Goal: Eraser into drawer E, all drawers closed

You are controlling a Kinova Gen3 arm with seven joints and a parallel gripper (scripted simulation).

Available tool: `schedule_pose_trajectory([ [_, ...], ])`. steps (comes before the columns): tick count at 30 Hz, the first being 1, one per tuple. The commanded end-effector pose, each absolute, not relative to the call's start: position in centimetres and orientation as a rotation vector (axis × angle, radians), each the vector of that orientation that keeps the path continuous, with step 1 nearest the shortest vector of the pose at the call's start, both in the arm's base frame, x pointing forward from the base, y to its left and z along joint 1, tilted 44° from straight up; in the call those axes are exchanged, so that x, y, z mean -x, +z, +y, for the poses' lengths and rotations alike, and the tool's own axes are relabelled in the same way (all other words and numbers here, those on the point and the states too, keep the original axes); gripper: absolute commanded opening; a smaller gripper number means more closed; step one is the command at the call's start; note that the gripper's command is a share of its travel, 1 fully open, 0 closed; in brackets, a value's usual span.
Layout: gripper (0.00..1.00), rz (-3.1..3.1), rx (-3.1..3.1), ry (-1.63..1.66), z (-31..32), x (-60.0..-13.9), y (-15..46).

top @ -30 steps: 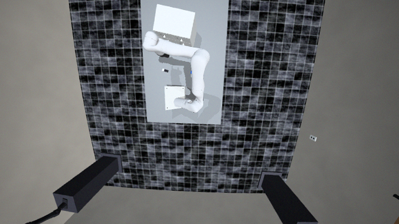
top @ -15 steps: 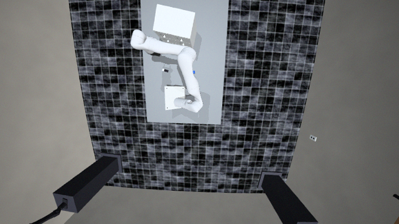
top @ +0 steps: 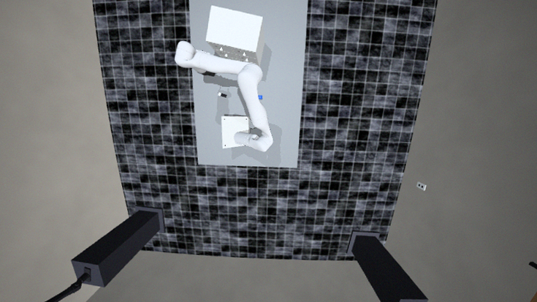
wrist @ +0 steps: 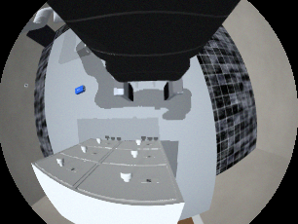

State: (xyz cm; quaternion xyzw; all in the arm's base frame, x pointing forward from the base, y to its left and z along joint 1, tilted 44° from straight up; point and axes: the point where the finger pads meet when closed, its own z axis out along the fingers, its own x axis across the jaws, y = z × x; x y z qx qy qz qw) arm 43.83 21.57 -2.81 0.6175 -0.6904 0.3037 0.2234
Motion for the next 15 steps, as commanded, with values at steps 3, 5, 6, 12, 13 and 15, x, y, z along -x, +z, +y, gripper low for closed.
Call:
schedule_pose_trajectory([
  [3,1.0,-1.905,-1.713,0.849,21.62,-43.86,-2.79],
  [5,1.0,-1.904,-1.716,0.856,21.58,-43.9,-2.82],
  [6,1.0,-1.903,-1.718,0.86,21.56,-43.92,-2.84],
  [12,1.0,-1.901,-1.73,0.88,21.45,-44.04,-2.93],
  [13,1.0,-1.9,-1.733,0.887,21.42,-44.07,-2.96],
  [15,1.0,-1.899,-1.74,0.901,21.33,-44.15,-3.03],
])
